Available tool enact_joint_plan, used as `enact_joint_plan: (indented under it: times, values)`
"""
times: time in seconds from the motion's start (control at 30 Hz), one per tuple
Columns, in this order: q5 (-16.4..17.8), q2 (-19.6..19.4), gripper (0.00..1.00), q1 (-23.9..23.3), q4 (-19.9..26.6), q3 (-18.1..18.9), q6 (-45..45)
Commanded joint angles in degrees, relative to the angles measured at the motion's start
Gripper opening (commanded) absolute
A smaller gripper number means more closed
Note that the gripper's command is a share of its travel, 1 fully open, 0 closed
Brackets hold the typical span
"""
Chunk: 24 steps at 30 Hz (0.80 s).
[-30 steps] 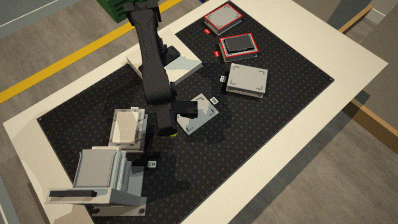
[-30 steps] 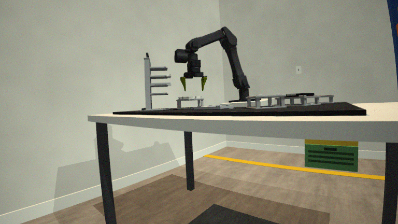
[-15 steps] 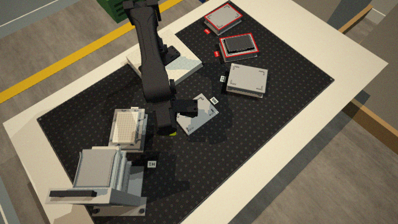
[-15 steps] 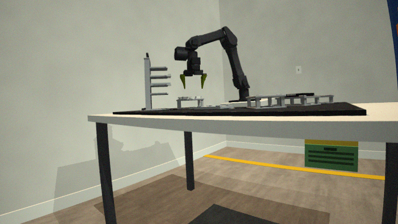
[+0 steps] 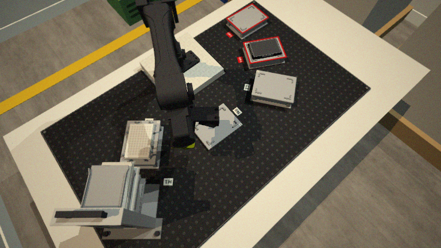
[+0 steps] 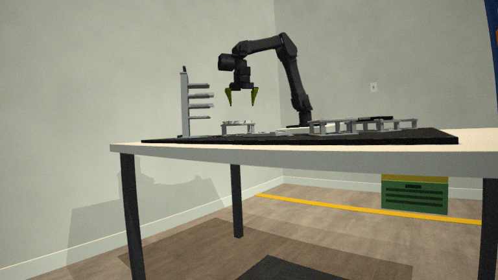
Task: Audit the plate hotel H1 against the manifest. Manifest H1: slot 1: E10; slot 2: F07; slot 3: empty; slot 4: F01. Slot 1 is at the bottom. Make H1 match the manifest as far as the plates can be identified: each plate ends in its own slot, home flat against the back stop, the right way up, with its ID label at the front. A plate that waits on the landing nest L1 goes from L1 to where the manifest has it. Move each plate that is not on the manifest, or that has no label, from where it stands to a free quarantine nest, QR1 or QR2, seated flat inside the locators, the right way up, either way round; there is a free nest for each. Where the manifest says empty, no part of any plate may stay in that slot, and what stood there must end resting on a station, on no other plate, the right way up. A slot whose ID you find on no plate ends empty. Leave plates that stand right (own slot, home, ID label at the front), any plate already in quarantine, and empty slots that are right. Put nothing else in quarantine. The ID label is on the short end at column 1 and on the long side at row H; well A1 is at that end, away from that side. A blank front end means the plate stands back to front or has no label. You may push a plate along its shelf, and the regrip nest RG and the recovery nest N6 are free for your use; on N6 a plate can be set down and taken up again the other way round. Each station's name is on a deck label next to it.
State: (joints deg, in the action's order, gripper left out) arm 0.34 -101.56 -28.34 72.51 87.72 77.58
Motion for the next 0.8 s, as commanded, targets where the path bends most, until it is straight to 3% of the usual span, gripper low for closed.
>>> enact_joint_plan:
  times: [0.0, 0.27, 0.77]
  values:
    - [0.00, 0.42, 1.00, 0.07, 1.88, 1.45, 0.03]
    - [0.00, 0.45, 1.00, 0.06, 4.14, 3.68, 0.04]
    - [0.00, -0.32, 1.00, 0.00, 13.49, 13.80, 0.10]
